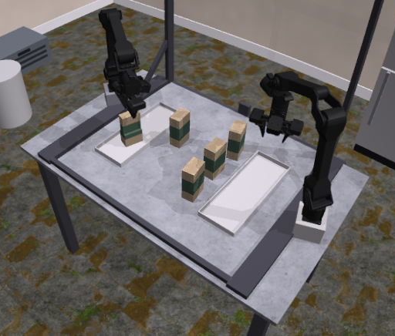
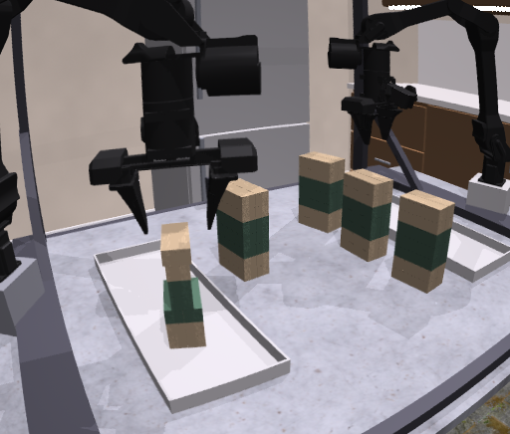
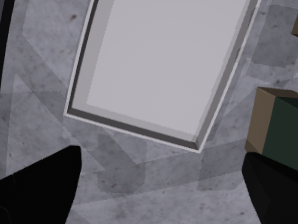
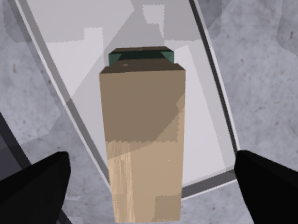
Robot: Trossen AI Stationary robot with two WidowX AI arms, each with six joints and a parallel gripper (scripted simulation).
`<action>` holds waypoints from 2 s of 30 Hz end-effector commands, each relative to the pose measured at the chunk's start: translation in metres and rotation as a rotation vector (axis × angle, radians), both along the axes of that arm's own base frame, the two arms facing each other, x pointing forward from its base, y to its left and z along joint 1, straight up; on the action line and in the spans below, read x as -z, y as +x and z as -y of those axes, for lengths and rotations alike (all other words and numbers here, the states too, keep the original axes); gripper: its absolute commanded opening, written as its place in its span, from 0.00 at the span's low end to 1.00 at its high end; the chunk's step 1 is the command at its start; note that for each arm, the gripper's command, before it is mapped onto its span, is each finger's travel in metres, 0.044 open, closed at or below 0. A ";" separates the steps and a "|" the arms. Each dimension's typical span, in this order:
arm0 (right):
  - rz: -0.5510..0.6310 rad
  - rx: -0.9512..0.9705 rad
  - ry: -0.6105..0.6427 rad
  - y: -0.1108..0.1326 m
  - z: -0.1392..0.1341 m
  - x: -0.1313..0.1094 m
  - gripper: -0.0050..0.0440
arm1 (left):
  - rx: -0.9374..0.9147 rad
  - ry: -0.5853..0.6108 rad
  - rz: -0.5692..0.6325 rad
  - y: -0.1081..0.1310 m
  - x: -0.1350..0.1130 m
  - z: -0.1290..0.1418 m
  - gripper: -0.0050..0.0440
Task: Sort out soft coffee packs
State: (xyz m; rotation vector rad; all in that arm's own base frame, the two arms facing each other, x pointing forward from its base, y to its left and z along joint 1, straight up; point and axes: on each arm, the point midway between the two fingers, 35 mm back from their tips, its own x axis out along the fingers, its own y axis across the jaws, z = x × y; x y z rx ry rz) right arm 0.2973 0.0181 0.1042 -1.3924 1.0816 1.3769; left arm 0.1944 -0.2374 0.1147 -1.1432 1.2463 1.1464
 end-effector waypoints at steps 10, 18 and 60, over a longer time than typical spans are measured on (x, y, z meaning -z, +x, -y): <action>0.012 -0.002 0.004 0.001 0.000 -0.015 0.83 | -0.006 -0.021 0.014 0.001 -0.006 0.002 0.83; 0.012 -0.002 0.004 0.001 0.000 -0.015 0.83 | -0.006 -0.021 0.014 0.001 -0.006 0.002 0.83; 0.012 -0.002 0.004 0.001 0.000 -0.015 0.83 | 0.225 -0.011 0.028 0.193 -0.010 -0.083 0.83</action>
